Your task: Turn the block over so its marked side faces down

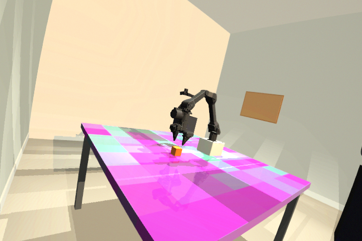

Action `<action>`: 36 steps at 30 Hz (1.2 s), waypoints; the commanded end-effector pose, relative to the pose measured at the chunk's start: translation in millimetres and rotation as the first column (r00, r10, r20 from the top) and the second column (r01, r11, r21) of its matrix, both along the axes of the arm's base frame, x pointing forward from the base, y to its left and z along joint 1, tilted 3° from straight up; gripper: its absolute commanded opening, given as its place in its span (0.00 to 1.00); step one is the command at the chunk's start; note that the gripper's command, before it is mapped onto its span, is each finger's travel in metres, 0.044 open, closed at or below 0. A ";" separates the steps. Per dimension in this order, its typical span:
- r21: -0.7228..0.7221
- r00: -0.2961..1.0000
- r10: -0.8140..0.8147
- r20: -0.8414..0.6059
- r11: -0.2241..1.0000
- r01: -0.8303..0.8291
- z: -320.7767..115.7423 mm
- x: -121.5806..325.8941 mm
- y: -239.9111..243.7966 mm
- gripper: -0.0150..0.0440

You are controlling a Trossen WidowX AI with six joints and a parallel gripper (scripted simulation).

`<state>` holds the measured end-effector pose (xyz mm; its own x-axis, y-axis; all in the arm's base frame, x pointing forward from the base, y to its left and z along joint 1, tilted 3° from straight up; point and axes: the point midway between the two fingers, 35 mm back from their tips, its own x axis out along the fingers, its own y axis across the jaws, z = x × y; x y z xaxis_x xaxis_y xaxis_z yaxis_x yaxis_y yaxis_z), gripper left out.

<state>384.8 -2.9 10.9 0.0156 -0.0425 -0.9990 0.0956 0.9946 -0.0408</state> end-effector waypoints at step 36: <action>0.004 1.000 0.000 -0.004 1.000 0.000 -51.5 -0.8 -1.5 0.73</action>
